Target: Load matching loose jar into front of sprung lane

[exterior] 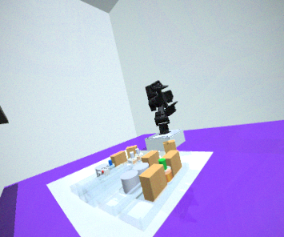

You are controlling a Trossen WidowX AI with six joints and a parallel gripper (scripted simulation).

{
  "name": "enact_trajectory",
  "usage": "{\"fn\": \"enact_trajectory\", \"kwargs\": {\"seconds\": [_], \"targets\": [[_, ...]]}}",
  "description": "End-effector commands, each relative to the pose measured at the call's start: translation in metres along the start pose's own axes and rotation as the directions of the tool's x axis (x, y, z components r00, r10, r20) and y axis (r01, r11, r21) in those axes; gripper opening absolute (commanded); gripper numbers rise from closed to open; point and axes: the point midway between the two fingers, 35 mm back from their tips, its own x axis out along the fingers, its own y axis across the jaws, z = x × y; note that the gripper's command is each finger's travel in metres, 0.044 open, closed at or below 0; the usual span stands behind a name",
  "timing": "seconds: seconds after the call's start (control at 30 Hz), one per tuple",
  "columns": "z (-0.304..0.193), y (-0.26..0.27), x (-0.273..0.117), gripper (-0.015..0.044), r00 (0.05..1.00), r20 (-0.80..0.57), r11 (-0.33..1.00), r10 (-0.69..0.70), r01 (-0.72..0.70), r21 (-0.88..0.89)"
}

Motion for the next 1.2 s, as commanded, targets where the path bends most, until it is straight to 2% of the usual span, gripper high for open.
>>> {"fn": "enact_trajectory", "kwargs": {"seconds": [0.0,0.1,0.17,0.27,0.37,0.47,0.57,0.73,0.8,1.17], "targets": [[-0.003,0.0,0.001,0.0426,1.0,-0.012,1.0,0.005,-0.005,0.014],[-0.04,0.002,0.005,0.044,0.98,-0.173,0.975,0.095,-0.056,0.217],[-0.072,0.007,0.004,0.044,0.935,-0.3,0.92,0.187,-0.06,0.387],[-0.116,0.02,-0.007,0.044,0.822,-0.454,0.797,0.344,0.0,0.604],[-0.152,0.036,-0.025,0.044,0.675,-0.539,0.639,0.503,0.13,0.759],[-0.18,0.052,-0.049,0.044,0.507,-0.562,0.479,0.653,0.298,0.825],[-0.199,0.066,-0.077,0.044,0.32,-0.531,0.359,0.784,0.463,0.81],[-0.213,0.081,-0.135,0.044,0.01,-0.378,0.273,0.926,0.675,0.685],[-0.213,0.082,-0.143,0.044,-0.027,-0.35,0.268,0.937,0.697,0.665],[-0.221,0.105,-0.14,0.044,-0.027,-0.349,0.268,0.937,0.697,0.665]]}}
